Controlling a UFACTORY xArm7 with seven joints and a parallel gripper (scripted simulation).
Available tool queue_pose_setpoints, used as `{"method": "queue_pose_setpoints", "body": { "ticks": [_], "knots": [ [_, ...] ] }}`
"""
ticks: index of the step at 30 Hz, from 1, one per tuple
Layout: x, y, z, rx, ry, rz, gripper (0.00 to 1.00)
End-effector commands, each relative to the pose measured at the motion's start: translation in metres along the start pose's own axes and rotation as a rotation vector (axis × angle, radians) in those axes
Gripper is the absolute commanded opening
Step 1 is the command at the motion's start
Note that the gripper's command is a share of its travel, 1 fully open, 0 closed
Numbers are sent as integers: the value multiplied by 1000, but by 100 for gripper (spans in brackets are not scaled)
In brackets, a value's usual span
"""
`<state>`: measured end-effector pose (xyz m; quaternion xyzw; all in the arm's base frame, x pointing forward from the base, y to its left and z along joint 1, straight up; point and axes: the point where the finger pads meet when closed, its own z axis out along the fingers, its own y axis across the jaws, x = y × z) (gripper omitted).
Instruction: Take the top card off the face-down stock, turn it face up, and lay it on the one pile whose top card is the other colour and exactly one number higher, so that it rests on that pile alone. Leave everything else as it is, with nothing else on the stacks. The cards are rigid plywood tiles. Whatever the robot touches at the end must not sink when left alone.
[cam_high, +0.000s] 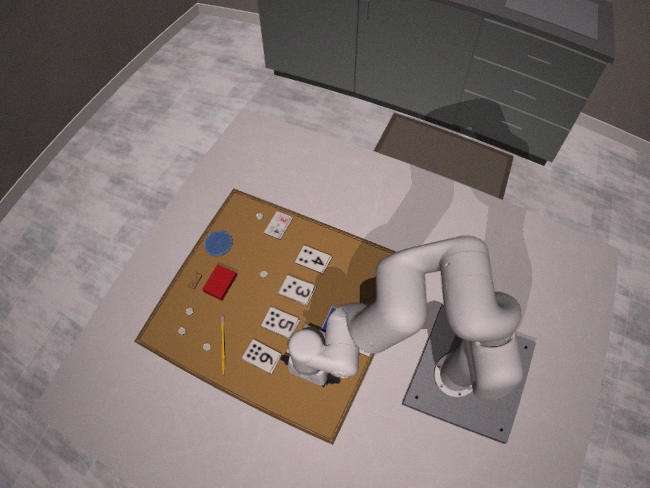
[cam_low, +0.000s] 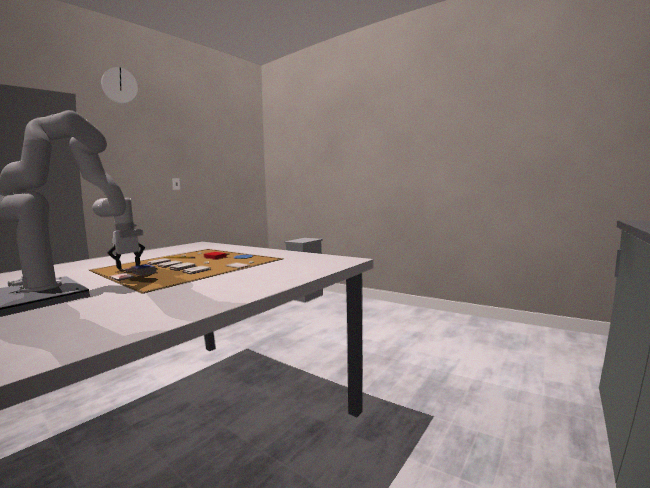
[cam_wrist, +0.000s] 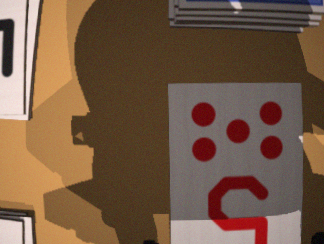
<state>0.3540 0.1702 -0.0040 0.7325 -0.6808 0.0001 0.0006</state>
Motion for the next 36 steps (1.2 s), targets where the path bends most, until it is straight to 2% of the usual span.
{"method": "queue_pose_setpoints", "body": {
  "ticks": [1, 10, 18, 33, 36],
  "knots": [
    [-1, -1, -1, 4, -2, 0, 87],
    [-1, -1, -2, 4, -2, 0, 87],
    [-1, -1, -10, 4, -2, 0, 87],
    [0, -1, -72, 4, -2, 0, 87],
    [0, -1, -76, 4, -2, 0, 87]
  ]
}}
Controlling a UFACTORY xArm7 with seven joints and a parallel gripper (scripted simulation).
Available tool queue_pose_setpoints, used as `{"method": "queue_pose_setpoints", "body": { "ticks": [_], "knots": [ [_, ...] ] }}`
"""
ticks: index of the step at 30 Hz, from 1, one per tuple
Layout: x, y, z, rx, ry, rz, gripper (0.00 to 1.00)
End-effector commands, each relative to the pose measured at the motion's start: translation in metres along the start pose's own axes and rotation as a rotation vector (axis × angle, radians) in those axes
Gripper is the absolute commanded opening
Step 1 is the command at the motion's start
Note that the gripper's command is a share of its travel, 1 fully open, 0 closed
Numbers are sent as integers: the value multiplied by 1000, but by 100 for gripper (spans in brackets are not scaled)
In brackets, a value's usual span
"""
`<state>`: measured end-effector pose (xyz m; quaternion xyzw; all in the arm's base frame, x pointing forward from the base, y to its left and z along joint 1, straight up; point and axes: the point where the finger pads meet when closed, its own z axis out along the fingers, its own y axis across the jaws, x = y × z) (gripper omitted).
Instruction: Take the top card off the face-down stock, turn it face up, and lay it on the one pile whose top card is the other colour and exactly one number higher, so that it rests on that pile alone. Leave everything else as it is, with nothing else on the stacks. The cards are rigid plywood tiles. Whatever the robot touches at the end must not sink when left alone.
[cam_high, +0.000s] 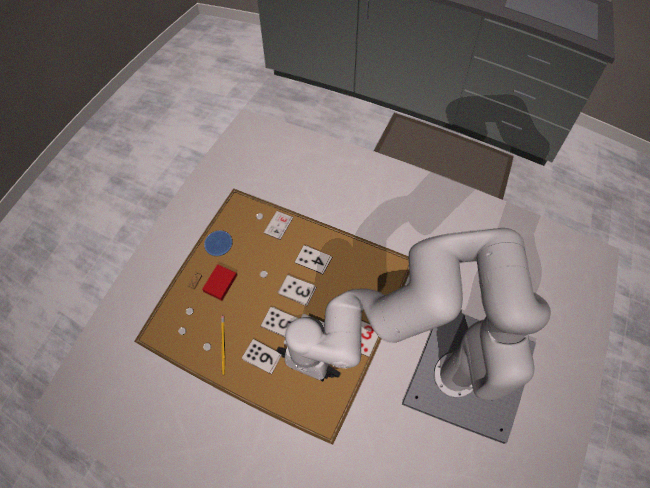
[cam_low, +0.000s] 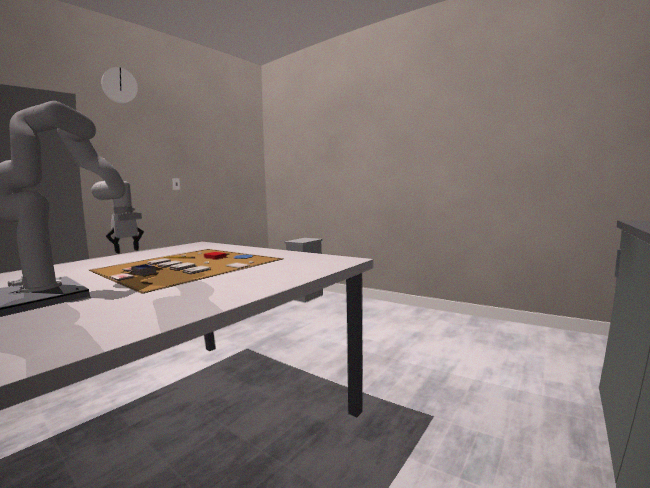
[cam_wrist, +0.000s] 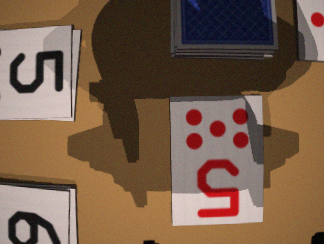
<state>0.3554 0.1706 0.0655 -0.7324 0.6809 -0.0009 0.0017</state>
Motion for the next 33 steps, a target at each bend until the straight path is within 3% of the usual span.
{"method": "queue_pose_setpoints", "body": {
  "ticks": [1, 8, 33],
  "knots": [
    [0, 0, -10, -1, 0, 0, 87],
    [0, 0, -21, -1, 0, 0, 87],
    [0, 0, -22, -1, 0, 0, 87]
  ]
}}
